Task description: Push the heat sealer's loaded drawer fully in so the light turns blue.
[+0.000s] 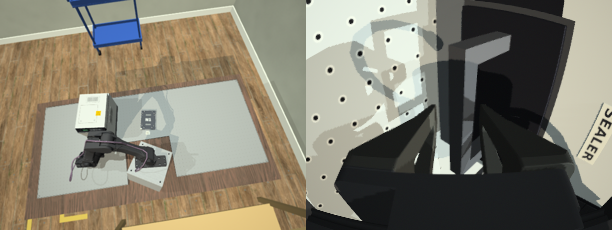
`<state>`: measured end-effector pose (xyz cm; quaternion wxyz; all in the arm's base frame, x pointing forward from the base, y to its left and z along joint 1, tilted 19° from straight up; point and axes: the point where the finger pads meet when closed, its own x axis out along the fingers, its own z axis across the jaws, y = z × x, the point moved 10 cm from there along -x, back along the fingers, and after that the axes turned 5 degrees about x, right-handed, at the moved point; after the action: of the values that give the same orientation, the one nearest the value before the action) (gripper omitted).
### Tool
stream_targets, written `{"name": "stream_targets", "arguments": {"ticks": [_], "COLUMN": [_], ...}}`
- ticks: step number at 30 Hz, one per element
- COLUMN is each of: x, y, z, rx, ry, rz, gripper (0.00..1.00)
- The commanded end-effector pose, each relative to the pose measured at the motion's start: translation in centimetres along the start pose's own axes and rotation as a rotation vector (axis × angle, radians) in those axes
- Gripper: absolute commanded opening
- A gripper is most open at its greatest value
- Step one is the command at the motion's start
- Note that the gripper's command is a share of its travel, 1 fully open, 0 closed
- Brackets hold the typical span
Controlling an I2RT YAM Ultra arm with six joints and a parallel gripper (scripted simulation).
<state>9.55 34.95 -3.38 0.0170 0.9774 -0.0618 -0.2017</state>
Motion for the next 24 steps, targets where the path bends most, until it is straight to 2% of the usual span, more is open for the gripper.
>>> {"name": "stream_targets", "arguments": {"ticks": [1,24], "x": [-1.46,-1.42], "y": [-1.16,-1.11], "z": [-0.66,-0.41], "rx": [0.039,0.036], "ry": [0.019,0.019], "rz": [-0.036,-0.035], "gripper": [0.30,0.30]}}
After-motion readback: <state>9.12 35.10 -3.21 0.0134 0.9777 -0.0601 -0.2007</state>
